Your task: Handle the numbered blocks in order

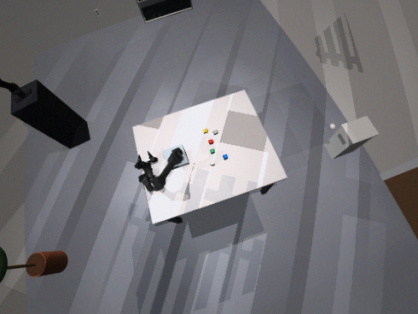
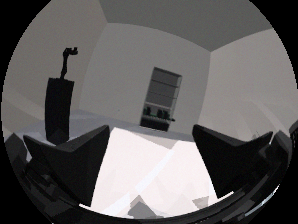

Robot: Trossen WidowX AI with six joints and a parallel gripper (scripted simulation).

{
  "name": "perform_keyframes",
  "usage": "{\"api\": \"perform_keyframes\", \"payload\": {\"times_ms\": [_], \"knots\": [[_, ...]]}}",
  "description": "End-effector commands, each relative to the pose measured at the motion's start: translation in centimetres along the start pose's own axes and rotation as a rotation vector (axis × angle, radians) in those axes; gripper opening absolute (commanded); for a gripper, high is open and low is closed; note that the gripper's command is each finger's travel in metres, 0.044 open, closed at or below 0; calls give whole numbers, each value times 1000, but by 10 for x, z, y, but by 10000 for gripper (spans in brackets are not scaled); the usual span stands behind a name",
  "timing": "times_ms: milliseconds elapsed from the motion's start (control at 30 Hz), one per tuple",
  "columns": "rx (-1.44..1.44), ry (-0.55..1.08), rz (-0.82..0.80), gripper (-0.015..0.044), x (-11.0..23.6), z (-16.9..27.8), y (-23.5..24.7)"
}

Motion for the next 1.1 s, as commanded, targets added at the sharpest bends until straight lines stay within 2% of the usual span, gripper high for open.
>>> {"api": "perform_keyframes", "payload": {"times_ms": [0,200,333,667,900,1067], "knots": [[3,-1,-3,400,0,0,0],[140,1,-112,400,20,13,7],[172,-22,-296,400,61,13,8],[238,-62,-784,400,164,-21,10],[366,-174,-1121,400,241,-35,-18],[477,-279,-1296,400,282,-37,-44]]}}
Point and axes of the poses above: the point midway between the two fingers, 35 mm back from their tips, its own x axis back along the fingers, its own y axis across the jaws, z = x × y, the point moved 10 cm from there along x, back along the fingers, and after that the axes turned 11 degrees about x, right-handed, at the moved point
